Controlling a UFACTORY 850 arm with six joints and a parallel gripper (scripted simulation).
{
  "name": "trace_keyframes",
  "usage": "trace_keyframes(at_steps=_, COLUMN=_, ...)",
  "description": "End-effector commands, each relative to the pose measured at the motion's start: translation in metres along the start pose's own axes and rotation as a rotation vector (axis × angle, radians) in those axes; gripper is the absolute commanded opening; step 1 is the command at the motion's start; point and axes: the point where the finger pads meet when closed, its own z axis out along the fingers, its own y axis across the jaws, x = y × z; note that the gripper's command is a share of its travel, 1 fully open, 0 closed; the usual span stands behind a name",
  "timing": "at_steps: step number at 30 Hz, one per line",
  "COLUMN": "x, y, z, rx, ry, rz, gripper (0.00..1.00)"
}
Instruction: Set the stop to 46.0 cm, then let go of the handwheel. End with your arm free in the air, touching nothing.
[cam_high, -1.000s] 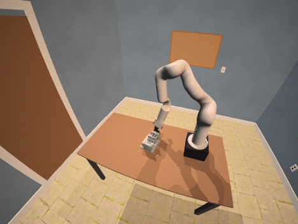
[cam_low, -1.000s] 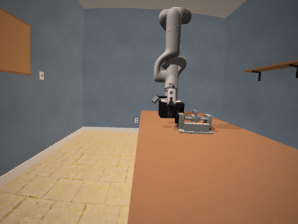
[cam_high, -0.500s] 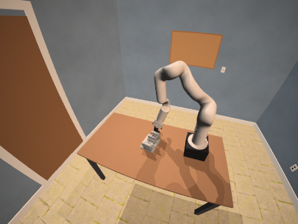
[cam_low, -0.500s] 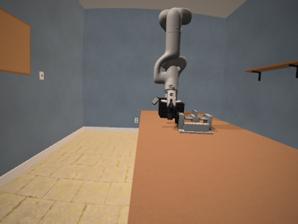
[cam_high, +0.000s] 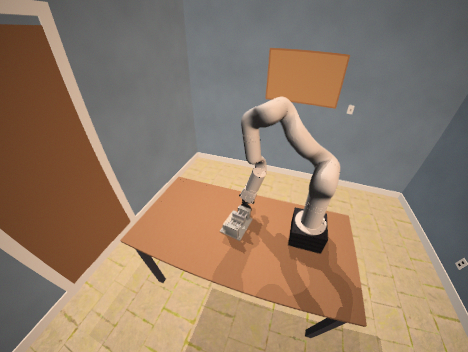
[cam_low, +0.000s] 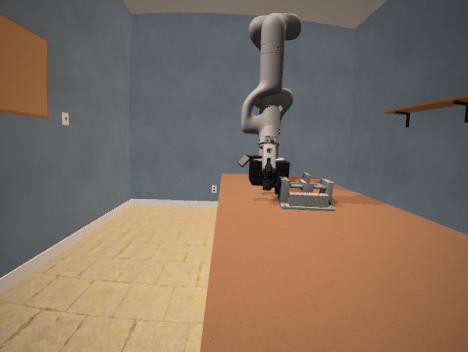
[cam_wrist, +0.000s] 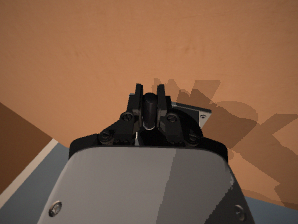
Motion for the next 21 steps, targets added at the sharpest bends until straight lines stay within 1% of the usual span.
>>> trace_keyframes(at_steps=1, x=0.0, y=0.0002, z=0.0016, rx=0.001, ry=0.0, rz=0.0, gripper=0.06)
trace_keyframes(at_steps=21, x=0.0, y=0.0028, z=0.0064, rx=0.001, ry=0.0, rz=0.0, gripper=0.06)
